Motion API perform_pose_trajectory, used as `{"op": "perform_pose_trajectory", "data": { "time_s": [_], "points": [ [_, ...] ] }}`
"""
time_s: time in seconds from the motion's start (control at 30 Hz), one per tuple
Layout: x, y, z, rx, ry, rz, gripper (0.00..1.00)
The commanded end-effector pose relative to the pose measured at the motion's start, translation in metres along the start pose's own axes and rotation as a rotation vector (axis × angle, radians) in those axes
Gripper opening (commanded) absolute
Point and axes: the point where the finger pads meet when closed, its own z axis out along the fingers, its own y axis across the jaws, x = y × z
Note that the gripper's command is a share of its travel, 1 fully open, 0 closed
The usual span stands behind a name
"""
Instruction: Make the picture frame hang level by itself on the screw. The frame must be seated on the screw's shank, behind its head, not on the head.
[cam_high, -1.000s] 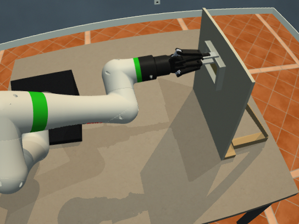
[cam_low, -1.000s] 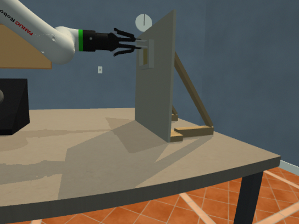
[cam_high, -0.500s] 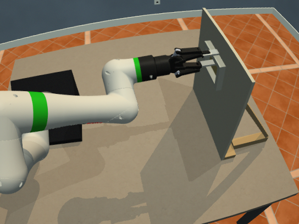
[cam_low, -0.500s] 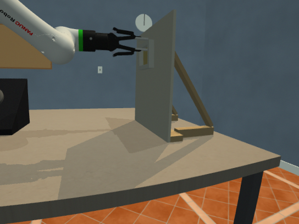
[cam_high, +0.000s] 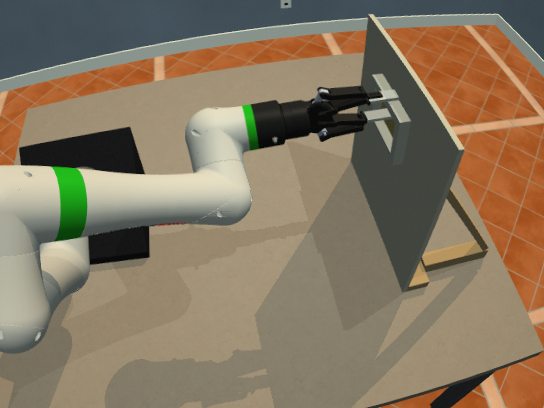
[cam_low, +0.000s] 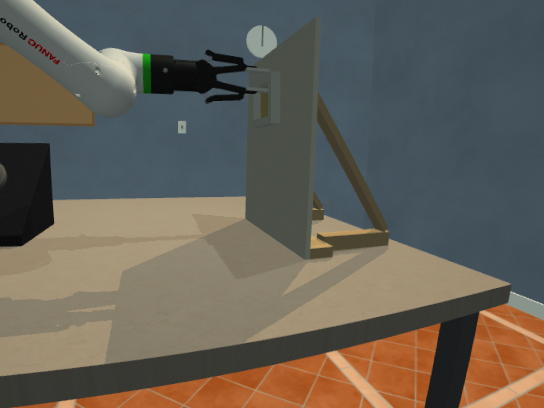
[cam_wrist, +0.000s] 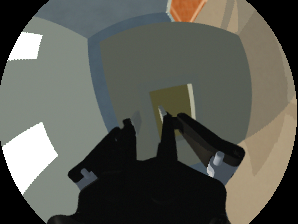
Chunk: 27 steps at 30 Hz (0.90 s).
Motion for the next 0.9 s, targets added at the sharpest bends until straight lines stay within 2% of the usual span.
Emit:
{"op": "perform_pose_trajectory", "data": {
  "time_s": [0.0, 0.87],
  "points": [
    [-0.0001, -0.0004, 0.0000, 0.000, 0.000, 0.000, 0.29],
    [-0.0001, -0.0004, -0.0049, 0.000, 0.000, 0.000, 0.29]
  ]
}}
